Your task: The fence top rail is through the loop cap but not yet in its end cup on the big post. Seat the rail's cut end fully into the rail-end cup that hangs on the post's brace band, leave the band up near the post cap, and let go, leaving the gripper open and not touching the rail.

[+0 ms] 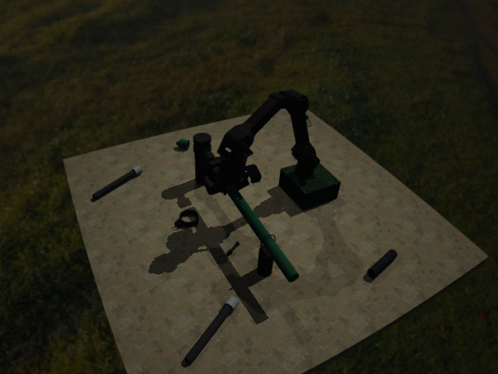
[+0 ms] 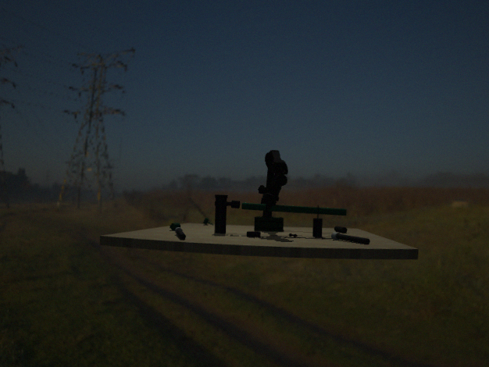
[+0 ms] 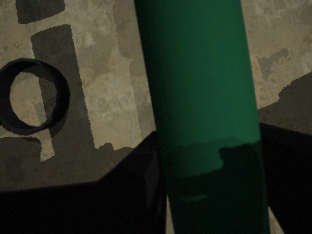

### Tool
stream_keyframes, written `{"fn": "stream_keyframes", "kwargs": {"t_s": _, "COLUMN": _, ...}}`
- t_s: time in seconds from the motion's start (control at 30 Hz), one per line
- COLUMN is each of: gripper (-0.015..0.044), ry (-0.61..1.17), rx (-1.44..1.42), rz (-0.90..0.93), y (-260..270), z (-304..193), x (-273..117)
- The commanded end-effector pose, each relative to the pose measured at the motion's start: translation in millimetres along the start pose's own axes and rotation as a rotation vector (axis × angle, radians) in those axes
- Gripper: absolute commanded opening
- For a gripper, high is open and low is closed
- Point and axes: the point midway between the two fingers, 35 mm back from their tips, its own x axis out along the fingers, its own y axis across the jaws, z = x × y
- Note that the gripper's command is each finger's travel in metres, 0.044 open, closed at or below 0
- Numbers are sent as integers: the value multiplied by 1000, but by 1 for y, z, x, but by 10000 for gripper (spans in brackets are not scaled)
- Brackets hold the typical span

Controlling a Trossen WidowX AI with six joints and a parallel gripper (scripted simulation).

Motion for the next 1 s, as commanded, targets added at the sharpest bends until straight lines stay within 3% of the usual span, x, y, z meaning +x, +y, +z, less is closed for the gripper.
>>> {"fn": "stream_keyframes", "kwargs": {"t_s": 0.0, "gripper": 0, "ry": -2, "rx": -3, "rz": 8, "y": 3, "z": 3, "x": -5}}
{"fn": "stream_keyframes", "kwargs": {"t_s": 0.97, "gripper": 0, "ry": -2, "rx": -6, "rz": -3, "y": 3, "z": 24, "x": 3}}
